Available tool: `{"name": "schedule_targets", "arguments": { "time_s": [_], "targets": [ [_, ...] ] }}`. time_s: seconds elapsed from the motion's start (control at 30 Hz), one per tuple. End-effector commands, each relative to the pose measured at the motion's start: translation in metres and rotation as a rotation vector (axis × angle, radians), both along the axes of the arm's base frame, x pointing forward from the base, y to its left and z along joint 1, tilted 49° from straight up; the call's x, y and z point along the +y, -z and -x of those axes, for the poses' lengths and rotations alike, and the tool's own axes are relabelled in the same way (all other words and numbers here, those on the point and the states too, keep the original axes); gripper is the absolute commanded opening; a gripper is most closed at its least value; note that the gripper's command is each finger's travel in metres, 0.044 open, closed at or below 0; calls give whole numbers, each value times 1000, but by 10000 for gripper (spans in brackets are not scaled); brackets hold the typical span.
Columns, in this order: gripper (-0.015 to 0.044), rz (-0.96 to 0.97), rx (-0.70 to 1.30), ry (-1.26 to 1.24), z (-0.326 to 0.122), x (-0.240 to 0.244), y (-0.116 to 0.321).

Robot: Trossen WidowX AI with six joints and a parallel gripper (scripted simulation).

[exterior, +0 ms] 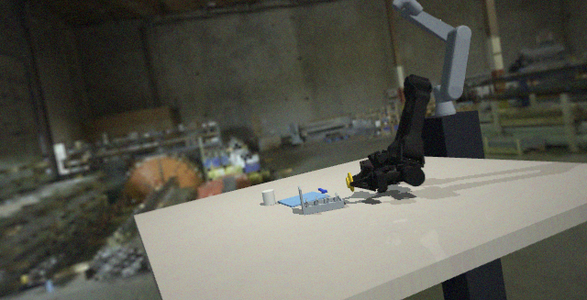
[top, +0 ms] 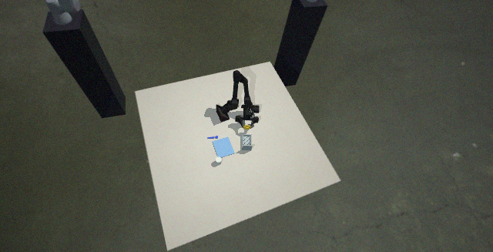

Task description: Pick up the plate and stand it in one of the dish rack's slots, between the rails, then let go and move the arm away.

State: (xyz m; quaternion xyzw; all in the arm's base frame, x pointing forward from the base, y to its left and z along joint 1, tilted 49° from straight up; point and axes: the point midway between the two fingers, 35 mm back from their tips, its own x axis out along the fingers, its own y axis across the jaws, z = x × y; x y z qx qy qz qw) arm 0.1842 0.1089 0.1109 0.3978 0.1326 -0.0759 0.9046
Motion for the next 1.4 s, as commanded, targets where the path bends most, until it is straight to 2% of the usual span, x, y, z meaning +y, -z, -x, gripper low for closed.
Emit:
{"name": "schedule_targets", "arguments": {
  "time_s": [0.0,1.37],
  "targets": [
    [0,-2,-4,3,-1,-1,1],
    [0,-14,-8,8,-54,1,15]
  ]
}}
